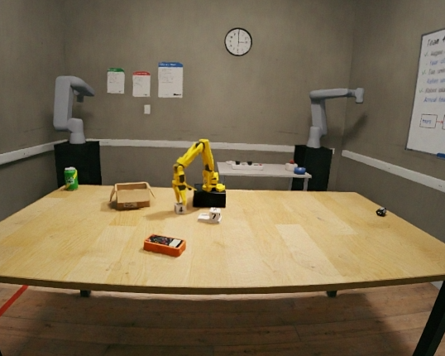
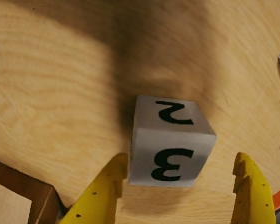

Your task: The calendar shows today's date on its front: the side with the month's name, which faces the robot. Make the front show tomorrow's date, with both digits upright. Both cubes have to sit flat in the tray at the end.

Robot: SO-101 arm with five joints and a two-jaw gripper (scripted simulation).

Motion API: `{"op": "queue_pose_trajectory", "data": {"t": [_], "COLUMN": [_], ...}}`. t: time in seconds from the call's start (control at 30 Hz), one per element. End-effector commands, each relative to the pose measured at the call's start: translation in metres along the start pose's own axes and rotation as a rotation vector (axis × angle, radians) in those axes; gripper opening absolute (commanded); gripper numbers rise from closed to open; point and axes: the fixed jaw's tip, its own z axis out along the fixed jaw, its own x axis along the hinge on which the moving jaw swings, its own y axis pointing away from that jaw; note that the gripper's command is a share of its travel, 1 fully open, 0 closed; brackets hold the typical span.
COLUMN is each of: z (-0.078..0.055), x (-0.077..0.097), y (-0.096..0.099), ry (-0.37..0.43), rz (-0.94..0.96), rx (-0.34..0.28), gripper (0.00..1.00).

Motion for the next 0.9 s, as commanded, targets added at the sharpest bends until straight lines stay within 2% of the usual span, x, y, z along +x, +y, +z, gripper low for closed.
{"op": "queue_pose_trajectory", "data": {"t": [0.0, 0.23, 0.87], "z": [-0.017, -0.029, -0.029], "x": [0.003, 0.001, 0.001], "y": [0.001, 0.001, 0.001], "ry": [0.019, 0.019, 0.019], "rz": [-0.001, -0.001, -0.001], "rx": [0.001, 0.001, 0.001], "gripper": [0.36, 0.36, 0.36]}}
